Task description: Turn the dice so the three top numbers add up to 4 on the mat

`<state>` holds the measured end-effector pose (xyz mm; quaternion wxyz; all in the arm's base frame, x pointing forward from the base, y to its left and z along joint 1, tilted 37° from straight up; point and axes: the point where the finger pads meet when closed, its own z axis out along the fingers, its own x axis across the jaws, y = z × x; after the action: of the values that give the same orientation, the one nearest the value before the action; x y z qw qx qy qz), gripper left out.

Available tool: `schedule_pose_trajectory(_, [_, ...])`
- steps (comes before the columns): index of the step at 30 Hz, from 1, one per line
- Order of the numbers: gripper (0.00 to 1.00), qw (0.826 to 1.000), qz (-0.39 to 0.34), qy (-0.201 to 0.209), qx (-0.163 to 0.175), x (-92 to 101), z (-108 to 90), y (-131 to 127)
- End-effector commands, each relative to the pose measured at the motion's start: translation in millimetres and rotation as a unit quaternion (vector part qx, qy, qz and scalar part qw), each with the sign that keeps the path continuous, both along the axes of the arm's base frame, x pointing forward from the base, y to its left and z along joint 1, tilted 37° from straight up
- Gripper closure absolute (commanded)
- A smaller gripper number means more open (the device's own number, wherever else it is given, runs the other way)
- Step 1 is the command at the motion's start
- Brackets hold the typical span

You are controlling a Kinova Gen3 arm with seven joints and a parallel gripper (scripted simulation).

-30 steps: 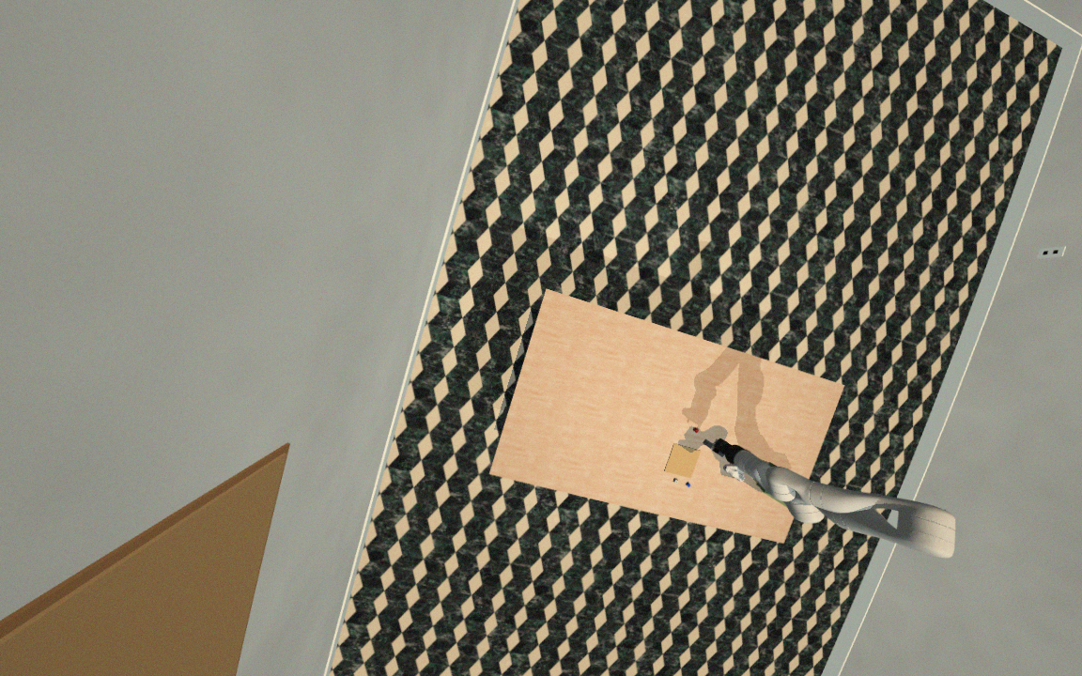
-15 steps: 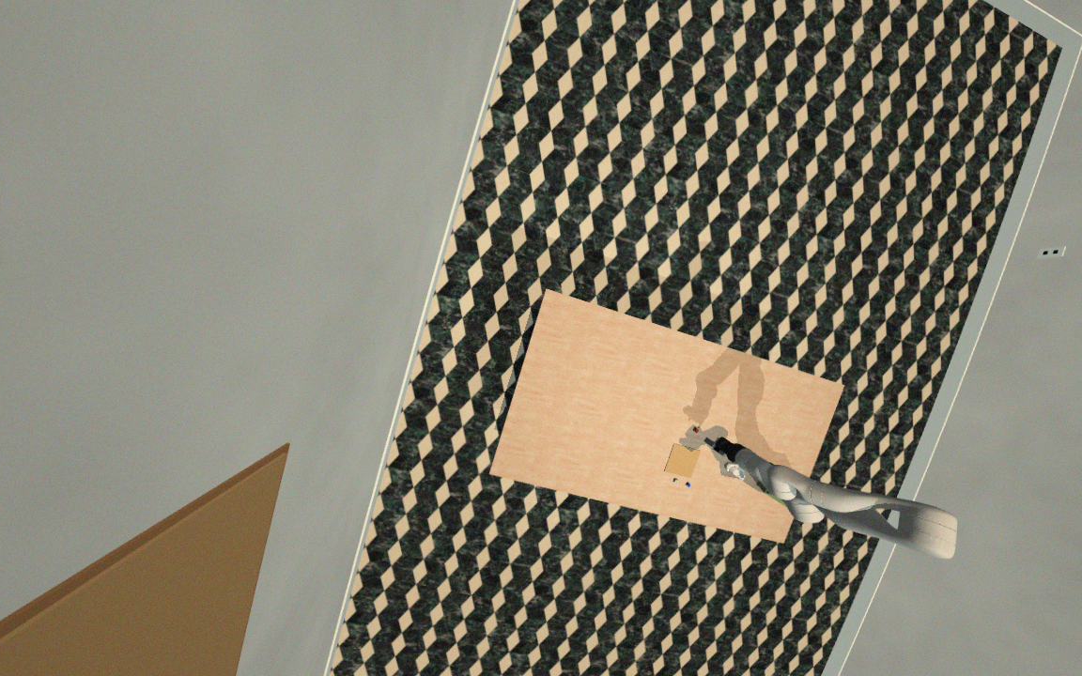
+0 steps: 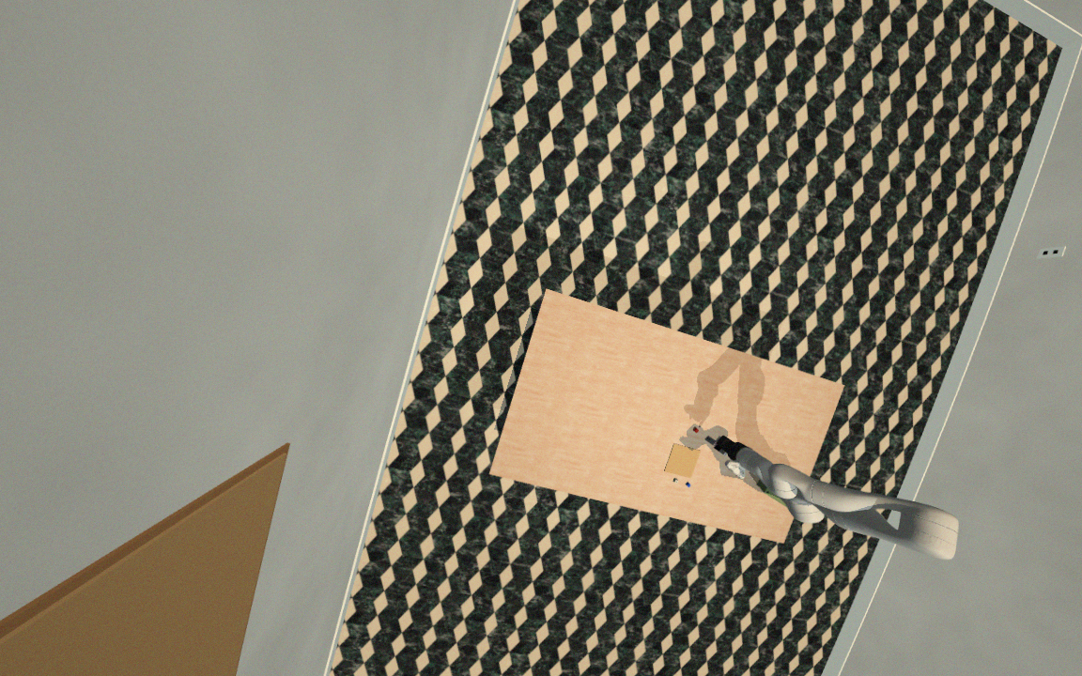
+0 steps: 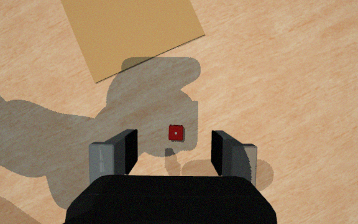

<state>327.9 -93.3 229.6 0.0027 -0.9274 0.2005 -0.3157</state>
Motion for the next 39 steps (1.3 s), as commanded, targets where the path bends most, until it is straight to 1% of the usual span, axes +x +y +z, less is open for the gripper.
schedule_pose_trajectory(1, [0.00,1.000,-0.004,-0.001,0.002,-0.3,0.0,-1.4])
schedule_pose_trajectory(12, [0.00,1.000,-0.011,-0.001,0.007,-1.1,-0.6,-4.0])
schedule_pose_trajectory(39, [0.00,1.000,-0.009,-0.002,0.006,-0.7,-0.2,-3.1])
